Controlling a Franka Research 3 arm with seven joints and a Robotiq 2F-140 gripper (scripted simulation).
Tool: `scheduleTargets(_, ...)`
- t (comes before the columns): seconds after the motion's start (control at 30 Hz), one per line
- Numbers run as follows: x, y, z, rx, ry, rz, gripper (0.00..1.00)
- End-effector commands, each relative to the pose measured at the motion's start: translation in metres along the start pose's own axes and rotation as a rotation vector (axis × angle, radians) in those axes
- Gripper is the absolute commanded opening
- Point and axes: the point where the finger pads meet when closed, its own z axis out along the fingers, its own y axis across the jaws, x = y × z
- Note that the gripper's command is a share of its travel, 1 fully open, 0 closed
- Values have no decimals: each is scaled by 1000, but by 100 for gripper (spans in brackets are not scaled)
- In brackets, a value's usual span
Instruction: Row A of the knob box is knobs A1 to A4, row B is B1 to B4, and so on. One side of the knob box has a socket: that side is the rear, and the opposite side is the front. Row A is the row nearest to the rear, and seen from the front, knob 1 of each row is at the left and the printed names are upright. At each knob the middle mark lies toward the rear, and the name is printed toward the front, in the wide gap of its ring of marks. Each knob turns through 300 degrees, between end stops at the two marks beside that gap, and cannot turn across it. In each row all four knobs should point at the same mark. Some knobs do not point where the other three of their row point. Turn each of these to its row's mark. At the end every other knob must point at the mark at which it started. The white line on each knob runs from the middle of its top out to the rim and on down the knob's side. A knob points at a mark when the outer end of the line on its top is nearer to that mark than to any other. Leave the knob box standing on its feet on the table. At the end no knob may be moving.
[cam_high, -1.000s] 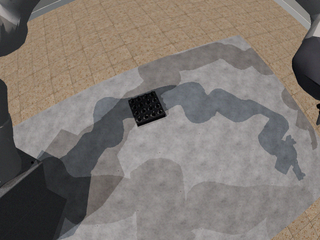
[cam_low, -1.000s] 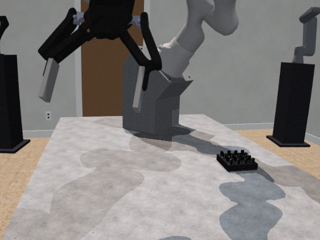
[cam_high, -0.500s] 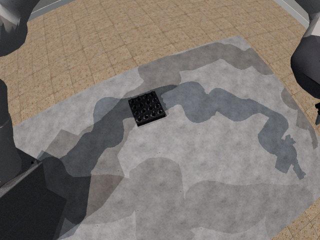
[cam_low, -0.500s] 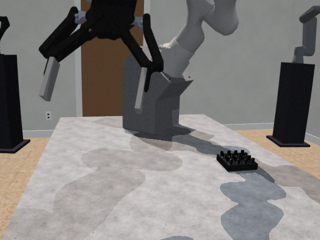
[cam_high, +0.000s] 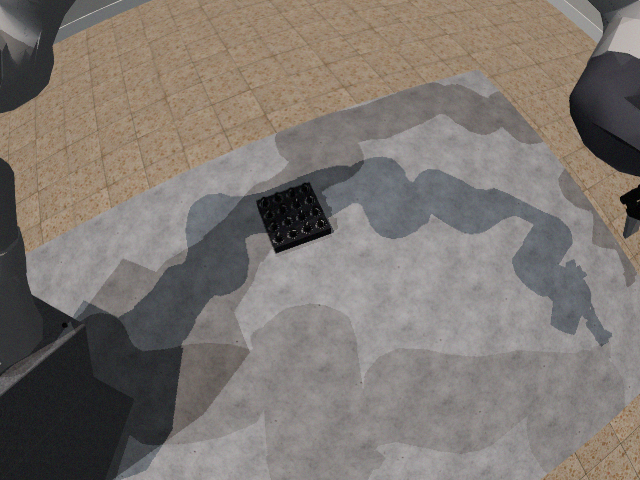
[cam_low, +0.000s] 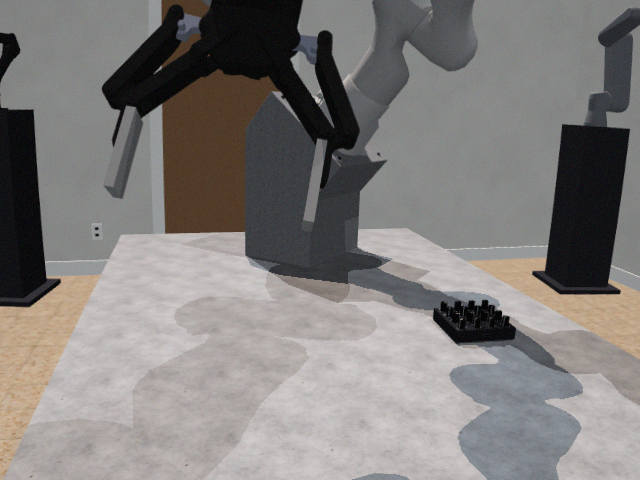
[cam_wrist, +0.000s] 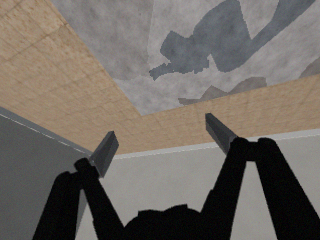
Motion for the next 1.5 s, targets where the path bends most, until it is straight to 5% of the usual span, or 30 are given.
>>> scheduleTargets(0.0, 0, -4, -1, 9, -4, -32, 100)
scheduleTargets(0.37, 0, -4, -1, 9, -4, -32, 100)
scheduleTargets(0.43, -6, 18, -5, 25, -6, -151, 100)
scheduleTargets(1.2, -6, 18, -5, 25, -6, -151, 100)
scheduleTargets(1.23, -11, 38, -9, 38, -9, -260, 100)
scheduleTargets(1.47, -11, 40, -10, 39, -10, -273, 100)
